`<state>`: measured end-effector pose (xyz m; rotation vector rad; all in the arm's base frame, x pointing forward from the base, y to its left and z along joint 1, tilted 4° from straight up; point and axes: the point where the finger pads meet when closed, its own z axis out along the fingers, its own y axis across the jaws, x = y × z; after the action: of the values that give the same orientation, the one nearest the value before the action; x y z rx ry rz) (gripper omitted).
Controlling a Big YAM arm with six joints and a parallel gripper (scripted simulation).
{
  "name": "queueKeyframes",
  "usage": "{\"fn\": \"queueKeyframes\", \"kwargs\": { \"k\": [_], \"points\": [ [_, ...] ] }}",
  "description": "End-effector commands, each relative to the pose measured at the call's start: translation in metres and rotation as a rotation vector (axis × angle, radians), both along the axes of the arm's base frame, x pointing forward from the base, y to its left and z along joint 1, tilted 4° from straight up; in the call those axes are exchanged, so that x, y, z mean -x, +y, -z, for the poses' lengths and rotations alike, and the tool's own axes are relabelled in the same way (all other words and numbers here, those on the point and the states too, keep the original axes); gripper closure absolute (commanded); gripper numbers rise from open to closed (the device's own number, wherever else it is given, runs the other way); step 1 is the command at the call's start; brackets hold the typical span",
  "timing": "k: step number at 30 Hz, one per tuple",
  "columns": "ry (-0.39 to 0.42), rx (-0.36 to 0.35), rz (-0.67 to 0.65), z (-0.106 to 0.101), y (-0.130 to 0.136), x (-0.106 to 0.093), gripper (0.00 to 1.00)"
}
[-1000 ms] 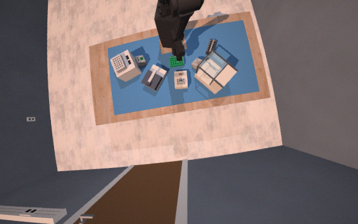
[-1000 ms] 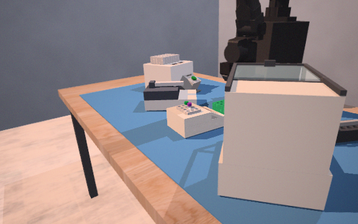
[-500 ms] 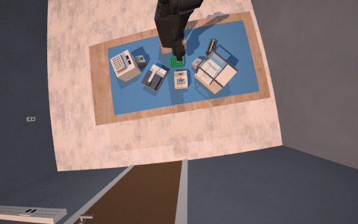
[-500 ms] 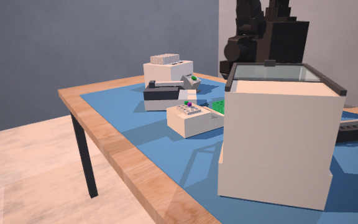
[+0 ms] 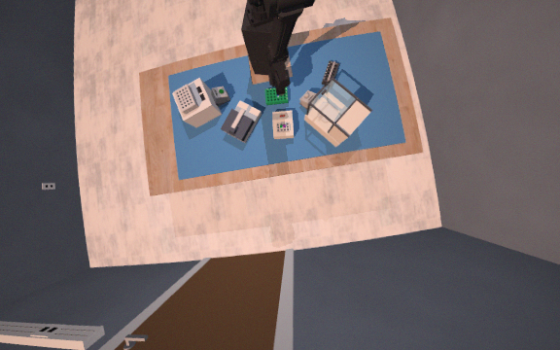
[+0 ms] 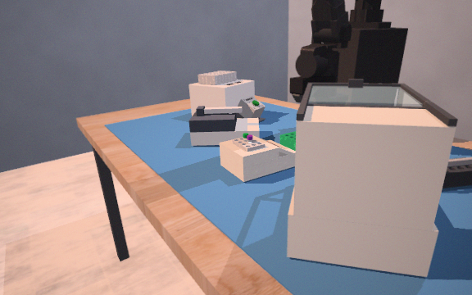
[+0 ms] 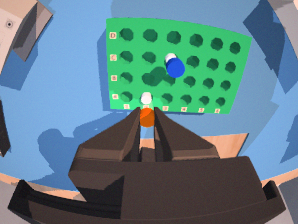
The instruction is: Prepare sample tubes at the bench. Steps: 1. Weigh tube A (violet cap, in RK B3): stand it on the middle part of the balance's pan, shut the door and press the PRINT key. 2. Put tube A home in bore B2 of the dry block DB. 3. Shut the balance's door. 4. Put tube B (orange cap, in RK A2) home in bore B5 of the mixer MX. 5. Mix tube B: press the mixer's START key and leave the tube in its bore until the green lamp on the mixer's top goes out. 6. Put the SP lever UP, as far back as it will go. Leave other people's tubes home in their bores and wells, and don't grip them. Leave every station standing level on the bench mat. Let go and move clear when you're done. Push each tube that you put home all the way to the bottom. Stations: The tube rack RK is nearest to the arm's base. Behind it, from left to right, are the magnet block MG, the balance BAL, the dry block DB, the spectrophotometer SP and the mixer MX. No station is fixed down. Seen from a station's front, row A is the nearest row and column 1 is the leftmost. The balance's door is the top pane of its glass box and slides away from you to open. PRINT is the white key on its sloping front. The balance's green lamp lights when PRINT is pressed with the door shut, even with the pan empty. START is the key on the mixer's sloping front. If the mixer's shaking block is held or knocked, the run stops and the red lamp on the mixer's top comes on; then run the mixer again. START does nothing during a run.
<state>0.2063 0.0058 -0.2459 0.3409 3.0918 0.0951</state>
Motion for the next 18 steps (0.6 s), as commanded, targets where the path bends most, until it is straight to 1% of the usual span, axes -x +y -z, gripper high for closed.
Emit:
{"fn": "queueKeyframes", "kwargs": {
  "k": [1,18],
  "points": [
    [0.021,-0.004,-0.001,-0.0088,0.0038,0.0114,0.91],
    [0.020,-0.004,-0.001,-0.0160,0.0038,0.0111,0.91]
  ]
}}
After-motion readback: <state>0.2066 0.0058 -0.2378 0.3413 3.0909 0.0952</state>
